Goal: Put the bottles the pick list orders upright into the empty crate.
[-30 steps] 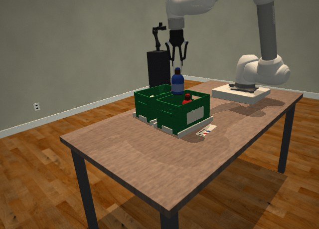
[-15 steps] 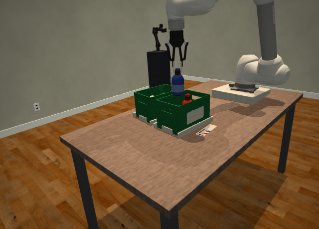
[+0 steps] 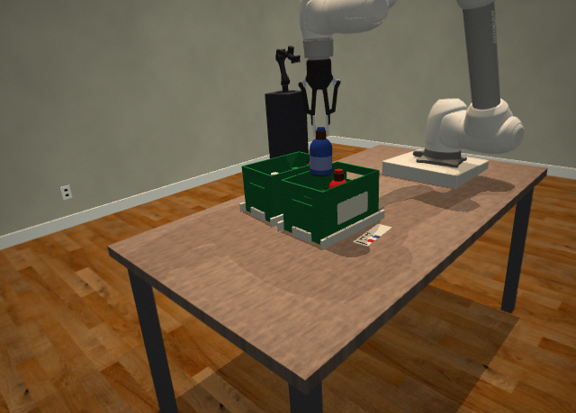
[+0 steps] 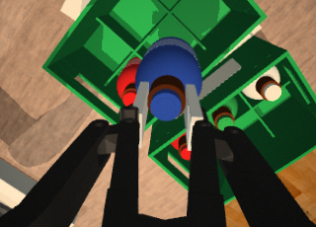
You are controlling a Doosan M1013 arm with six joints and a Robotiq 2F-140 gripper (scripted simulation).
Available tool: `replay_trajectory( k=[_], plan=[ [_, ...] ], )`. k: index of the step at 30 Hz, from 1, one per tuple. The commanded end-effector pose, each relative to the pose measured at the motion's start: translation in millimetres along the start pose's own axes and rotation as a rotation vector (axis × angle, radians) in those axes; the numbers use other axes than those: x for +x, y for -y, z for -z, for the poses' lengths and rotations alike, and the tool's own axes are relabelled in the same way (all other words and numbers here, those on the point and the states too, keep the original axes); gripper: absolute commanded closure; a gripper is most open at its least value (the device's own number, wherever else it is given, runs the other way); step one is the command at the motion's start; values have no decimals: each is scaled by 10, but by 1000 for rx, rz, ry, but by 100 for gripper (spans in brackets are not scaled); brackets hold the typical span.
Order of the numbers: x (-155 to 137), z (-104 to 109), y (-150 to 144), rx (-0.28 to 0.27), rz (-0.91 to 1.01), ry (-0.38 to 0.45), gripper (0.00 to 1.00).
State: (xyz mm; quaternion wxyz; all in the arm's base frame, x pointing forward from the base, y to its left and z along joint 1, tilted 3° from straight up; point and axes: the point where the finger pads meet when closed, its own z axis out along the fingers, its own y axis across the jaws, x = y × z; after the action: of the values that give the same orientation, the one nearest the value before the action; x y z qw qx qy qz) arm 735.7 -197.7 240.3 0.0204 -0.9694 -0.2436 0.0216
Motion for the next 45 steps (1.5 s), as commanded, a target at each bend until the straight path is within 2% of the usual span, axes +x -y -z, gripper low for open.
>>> replay_trajectory(
  k=[1, 45],
  plan=[
    [0, -29, 0, 0, 0, 0, 100],
    [0, -409, 1, 0, 0, 0, 100]
  ],
)
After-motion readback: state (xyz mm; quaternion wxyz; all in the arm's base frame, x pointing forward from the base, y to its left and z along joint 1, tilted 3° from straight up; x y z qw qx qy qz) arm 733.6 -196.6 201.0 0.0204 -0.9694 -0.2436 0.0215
